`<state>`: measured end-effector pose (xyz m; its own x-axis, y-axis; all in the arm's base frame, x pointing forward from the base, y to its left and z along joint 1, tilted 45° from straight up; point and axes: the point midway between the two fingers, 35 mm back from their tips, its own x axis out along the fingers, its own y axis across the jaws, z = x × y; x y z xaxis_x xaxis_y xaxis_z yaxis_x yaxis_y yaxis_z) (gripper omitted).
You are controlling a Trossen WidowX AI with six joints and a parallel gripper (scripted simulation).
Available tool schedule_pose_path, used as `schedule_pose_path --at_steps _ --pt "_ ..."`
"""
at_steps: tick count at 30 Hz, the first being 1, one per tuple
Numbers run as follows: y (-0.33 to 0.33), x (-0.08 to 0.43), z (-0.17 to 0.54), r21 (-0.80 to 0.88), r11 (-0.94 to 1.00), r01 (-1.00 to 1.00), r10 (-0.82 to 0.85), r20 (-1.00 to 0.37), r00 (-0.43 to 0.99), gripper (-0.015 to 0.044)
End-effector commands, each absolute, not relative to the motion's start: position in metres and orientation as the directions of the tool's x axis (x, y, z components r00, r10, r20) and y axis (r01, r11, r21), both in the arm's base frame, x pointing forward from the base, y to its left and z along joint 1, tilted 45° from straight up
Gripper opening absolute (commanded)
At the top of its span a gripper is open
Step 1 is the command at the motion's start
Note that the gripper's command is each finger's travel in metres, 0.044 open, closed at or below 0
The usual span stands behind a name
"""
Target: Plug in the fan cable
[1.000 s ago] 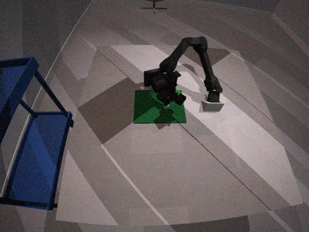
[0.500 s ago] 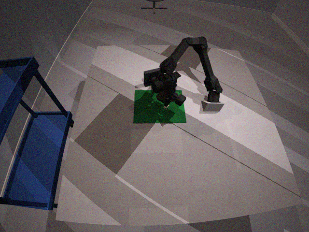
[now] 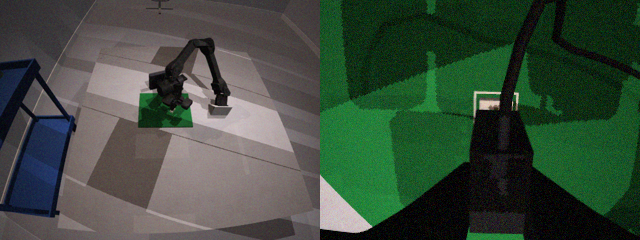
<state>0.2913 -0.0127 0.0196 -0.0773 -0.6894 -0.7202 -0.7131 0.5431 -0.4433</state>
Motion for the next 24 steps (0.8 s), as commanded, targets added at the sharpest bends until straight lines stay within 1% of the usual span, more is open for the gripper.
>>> schedule_pose_path --at_steps 1,24 --pt "-0.014 0.292 0.019 -0.444 0.538 -0.717 -0.692 -0.718 -0.075 0.0000" --pt "-0.025 0.290 0.008 -0.444 0.537 -0.717 -0.693 -0.717 -0.075 0.0000"
